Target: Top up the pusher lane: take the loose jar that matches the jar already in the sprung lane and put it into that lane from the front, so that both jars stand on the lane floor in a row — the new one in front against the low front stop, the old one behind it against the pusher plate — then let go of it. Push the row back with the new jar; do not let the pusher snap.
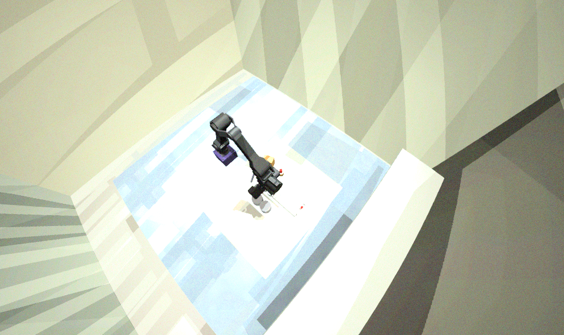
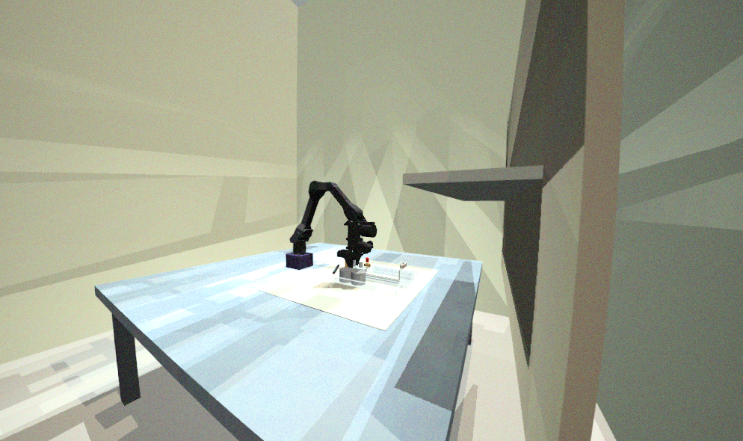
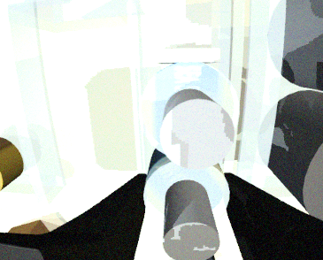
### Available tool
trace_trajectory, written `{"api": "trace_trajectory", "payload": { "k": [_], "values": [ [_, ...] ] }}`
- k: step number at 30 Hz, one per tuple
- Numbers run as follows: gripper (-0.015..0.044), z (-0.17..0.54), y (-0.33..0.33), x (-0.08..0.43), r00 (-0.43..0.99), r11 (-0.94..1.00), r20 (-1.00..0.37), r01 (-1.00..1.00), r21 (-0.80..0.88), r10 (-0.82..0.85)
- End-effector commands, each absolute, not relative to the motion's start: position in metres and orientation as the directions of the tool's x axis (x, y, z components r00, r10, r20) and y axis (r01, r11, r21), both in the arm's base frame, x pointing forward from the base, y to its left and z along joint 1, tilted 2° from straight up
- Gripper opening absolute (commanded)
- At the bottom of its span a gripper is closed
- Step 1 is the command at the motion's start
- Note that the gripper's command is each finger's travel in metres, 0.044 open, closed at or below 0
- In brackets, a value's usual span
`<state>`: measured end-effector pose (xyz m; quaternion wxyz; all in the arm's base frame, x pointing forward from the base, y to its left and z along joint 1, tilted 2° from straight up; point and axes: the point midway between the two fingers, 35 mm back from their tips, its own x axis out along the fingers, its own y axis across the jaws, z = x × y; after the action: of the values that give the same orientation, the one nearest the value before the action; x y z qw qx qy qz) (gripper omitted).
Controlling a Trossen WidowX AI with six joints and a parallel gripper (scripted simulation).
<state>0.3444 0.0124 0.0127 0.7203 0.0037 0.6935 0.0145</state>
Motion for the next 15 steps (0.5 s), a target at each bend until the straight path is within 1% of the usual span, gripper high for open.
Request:
{"api": "trace_trajectory", "payload": {
  "k": [1, 15],
  "values": [
    [0.0000, 0.0132, 0.0122, 0.3461, 0.049, 1.000, -0.999, -0.012, 0.024, 0.024],
    [0.0000, 0.0125, 0.0125, 0.3422, 0.048, 1.000, -0.999, -0.012, 0.024, 0.024]
  ]
}}
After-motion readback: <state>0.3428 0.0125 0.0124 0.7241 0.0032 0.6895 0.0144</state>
